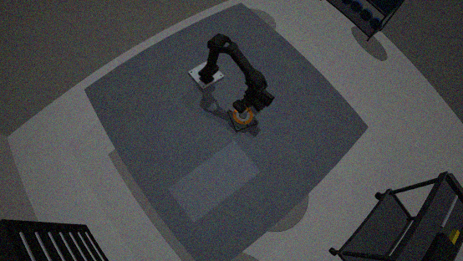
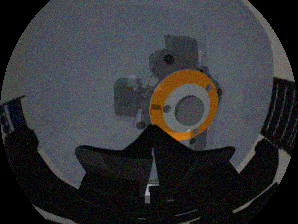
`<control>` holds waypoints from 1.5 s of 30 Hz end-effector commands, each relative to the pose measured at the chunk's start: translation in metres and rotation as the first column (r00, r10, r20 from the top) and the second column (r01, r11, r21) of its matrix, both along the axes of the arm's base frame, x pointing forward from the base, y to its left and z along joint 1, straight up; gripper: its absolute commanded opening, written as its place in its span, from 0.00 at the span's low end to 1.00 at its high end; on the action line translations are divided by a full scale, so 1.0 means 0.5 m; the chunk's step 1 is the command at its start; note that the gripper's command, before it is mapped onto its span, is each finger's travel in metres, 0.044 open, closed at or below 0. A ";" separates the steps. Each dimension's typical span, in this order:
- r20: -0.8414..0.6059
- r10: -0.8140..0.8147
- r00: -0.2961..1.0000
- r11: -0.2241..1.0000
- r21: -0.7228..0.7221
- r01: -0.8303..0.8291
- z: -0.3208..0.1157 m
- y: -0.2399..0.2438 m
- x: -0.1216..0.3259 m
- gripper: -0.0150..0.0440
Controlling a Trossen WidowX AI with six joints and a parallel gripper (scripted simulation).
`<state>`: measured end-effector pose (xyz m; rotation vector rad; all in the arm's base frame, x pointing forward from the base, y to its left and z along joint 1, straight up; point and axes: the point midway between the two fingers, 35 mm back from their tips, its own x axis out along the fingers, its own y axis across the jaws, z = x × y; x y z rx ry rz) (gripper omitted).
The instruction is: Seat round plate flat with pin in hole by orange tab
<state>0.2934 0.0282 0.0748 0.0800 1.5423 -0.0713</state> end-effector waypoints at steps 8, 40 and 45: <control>0.005 -0.004 1.000 1.000 -0.004 0.004 -0.013 -0.001 0.011 0.25; 0.008 -0.004 1.000 1.000 -0.004 0.004 -0.013 -0.004 0.070 0.25; 0.008 -0.004 1.000 1.000 -0.004 0.004 -0.012 -0.009 0.079 0.25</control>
